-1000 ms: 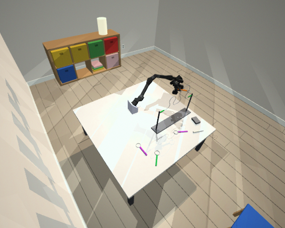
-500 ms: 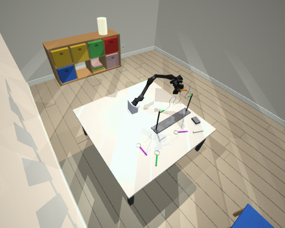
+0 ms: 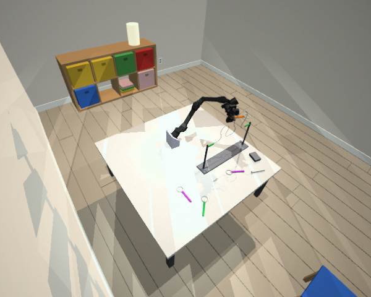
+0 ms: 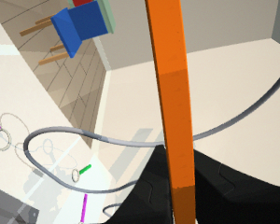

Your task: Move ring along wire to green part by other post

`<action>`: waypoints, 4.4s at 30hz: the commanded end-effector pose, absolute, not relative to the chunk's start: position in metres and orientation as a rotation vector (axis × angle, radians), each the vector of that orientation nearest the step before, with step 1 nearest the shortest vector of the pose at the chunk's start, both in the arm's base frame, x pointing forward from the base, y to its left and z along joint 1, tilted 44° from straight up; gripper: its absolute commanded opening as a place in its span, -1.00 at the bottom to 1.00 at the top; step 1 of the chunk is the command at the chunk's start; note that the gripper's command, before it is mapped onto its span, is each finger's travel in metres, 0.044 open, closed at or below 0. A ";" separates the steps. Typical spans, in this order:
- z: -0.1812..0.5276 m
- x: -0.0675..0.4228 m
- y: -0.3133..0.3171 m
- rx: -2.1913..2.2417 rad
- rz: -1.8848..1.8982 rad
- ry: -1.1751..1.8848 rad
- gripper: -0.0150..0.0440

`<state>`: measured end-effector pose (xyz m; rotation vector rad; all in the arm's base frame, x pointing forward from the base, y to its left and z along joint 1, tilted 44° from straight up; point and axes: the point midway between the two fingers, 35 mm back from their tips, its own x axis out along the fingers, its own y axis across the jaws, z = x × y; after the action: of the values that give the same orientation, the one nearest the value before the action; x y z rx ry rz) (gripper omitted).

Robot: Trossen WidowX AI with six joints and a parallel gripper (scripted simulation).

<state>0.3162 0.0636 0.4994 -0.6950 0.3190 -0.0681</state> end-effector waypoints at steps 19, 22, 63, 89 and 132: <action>0.496 0.316 0.072 -0.417 0.026 0.329 -1.00; 0.496 0.316 0.073 -0.380 0.039 0.331 -1.00; 0.492 0.315 0.091 0.119 0.213 0.334 -1.00; 0.495 0.315 0.102 0.436 0.307 0.319 -1.00; 0.506 0.313 0.117 0.961 0.437 0.280 -1.00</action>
<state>0.3134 0.1158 0.5067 0.9255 0.2775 0.4265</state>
